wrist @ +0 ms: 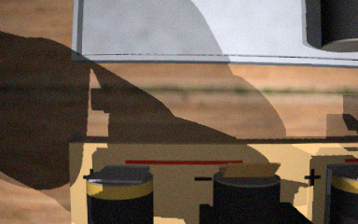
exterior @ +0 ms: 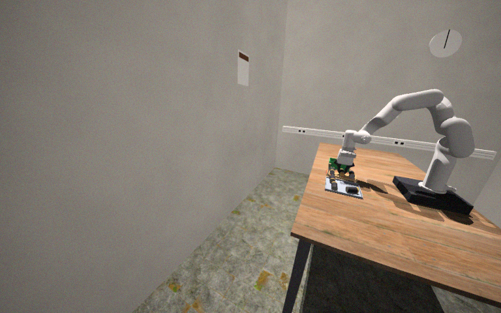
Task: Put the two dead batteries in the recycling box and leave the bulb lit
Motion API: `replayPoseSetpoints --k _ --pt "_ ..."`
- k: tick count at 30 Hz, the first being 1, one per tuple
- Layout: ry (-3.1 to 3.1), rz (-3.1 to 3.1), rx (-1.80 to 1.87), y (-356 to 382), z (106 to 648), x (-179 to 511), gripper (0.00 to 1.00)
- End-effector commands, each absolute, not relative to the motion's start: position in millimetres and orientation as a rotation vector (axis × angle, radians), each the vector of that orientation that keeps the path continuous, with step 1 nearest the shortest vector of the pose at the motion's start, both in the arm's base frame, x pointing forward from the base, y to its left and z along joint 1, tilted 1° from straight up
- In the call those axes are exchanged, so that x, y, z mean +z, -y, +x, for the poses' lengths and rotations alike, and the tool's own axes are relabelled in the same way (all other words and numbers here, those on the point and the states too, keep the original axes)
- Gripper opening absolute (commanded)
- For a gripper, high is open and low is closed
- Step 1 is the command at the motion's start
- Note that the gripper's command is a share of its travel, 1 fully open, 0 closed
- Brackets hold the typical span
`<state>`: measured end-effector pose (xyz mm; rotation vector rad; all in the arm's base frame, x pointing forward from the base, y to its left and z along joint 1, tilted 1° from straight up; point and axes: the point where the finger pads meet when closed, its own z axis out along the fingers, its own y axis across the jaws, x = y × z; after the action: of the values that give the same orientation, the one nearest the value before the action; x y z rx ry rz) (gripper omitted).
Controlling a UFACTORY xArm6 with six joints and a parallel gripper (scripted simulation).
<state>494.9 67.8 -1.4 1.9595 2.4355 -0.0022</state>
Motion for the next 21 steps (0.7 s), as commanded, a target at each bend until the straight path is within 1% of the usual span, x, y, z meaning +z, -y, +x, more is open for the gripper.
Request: replayPoseSetpoints --k 1,17,21 --pt "-2.433 1.958 0.002 -68.0 496.4 0.1 0.28" --pt "-2.433 1.958 0.002 -68.0 496.4 0.7 0.28" --pt "-2.433 1.958 0.002 -68.1 496.2 10.7 0.28"
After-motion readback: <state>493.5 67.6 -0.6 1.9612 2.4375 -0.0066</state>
